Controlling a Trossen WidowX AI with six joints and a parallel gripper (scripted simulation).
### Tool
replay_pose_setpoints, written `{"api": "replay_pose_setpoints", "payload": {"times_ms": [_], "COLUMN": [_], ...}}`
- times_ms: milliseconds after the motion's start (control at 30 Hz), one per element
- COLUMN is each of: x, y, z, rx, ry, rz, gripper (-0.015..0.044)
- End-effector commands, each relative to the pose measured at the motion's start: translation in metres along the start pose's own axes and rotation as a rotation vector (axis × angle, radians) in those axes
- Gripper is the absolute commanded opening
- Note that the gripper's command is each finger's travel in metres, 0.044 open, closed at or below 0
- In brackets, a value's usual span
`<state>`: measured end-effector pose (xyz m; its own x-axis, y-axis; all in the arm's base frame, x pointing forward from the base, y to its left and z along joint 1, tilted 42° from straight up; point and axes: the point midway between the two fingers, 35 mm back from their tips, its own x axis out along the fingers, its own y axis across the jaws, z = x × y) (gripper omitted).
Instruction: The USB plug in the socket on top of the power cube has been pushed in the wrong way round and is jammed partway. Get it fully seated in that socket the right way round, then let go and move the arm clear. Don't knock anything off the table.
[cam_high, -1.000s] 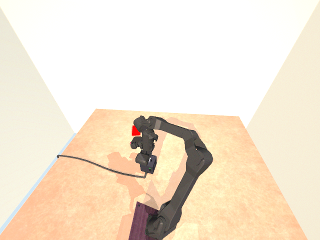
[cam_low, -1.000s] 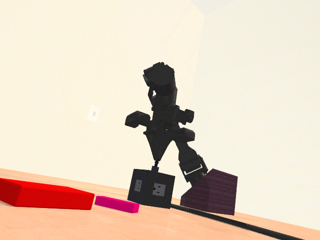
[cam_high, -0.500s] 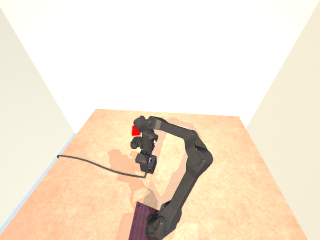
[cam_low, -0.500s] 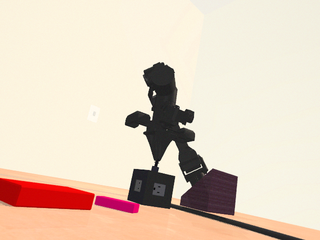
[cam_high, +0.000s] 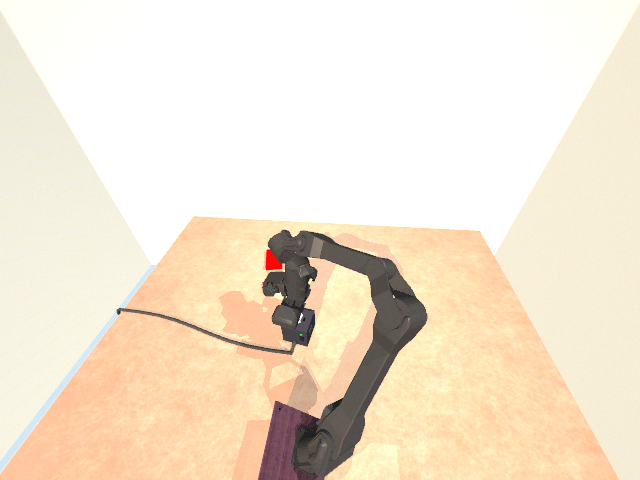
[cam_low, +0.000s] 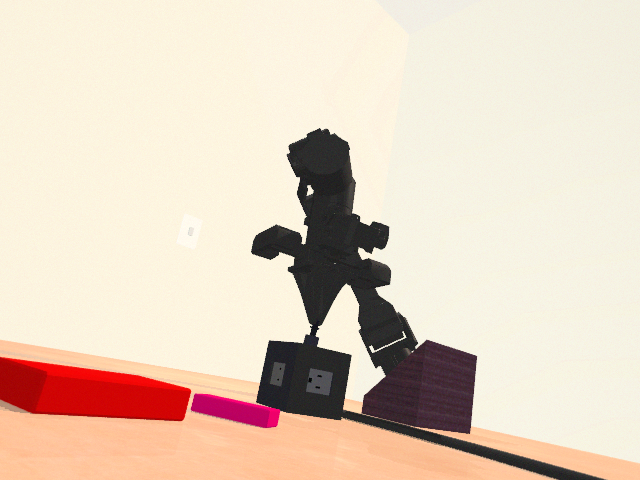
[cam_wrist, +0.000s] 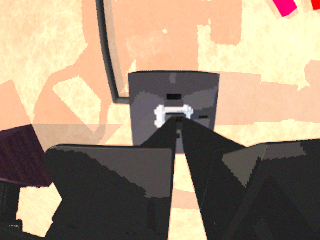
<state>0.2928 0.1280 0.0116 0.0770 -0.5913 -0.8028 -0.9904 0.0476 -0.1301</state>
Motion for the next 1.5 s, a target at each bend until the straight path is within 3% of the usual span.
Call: {"api": "replay_pose_setpoints", "payload": {"times_ms": [0,567,700,1467], "x": [0.0016,0.0016,0.0001,-0.0047], "y": [-0.0007,-0.0007,0.0002,0.0002], "z": [-0.0017,-0.0017,0.0003,0.0006], "rx": [0.0,0.0,-0.002,-0.002], "ry": [0.005,0.005,-0.001,-0.001], "rz": [0.0,0.0,0.001,0.001], "gripper": [0.0,0.0,0.0095,0.0095]}}
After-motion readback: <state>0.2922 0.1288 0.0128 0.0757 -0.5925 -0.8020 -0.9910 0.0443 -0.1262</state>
